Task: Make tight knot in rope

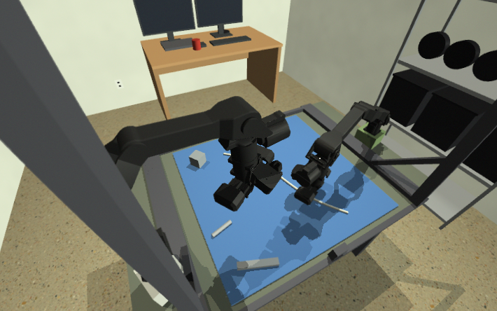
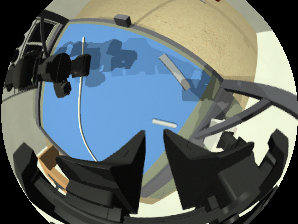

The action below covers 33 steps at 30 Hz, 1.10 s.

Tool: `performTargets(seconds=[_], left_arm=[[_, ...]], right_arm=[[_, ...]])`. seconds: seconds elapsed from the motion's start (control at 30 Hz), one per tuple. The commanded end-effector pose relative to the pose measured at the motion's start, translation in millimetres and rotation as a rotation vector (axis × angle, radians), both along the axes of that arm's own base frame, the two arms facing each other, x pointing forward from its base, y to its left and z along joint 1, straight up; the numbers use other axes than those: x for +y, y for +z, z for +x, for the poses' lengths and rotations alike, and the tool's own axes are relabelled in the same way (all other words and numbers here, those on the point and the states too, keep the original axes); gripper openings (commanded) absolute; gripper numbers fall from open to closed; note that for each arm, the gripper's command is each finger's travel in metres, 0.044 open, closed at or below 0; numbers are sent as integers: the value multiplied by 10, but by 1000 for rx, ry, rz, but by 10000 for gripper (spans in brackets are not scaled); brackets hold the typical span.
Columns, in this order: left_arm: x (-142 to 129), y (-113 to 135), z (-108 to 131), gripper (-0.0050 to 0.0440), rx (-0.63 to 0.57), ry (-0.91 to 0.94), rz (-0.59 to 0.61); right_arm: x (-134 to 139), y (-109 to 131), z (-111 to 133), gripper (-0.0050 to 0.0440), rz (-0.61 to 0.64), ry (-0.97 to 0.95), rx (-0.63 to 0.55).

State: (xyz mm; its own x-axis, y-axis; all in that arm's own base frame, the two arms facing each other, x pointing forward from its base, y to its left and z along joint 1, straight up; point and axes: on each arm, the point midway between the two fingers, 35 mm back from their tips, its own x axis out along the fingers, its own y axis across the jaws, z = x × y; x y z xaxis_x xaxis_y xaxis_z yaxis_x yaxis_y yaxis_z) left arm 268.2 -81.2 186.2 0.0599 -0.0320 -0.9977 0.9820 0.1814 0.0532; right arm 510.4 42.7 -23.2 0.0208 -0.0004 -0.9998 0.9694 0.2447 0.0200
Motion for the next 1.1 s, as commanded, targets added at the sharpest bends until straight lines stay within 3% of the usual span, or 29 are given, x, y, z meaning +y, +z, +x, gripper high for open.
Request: performTargets(seconds=[0.0, 0.23, 0.33, 1.07], left_arm=[[-7, 57, -3, 85, -16, -3, -10], [-7, 57, -3, 85, -16, -3, -10], [-7, 57, -3, 85, -16, -3, -10], [-7, 57, -3, 85, -16, -3, -10]], right_arm=[[4, 142, 63, 85, 1, -2, -38], [4, 142, 63, 85, 1, -2, -38], [4, 142, 63, 30, 1, -2, -38], [4, 146, 62, 30, 1, -2, -38]])
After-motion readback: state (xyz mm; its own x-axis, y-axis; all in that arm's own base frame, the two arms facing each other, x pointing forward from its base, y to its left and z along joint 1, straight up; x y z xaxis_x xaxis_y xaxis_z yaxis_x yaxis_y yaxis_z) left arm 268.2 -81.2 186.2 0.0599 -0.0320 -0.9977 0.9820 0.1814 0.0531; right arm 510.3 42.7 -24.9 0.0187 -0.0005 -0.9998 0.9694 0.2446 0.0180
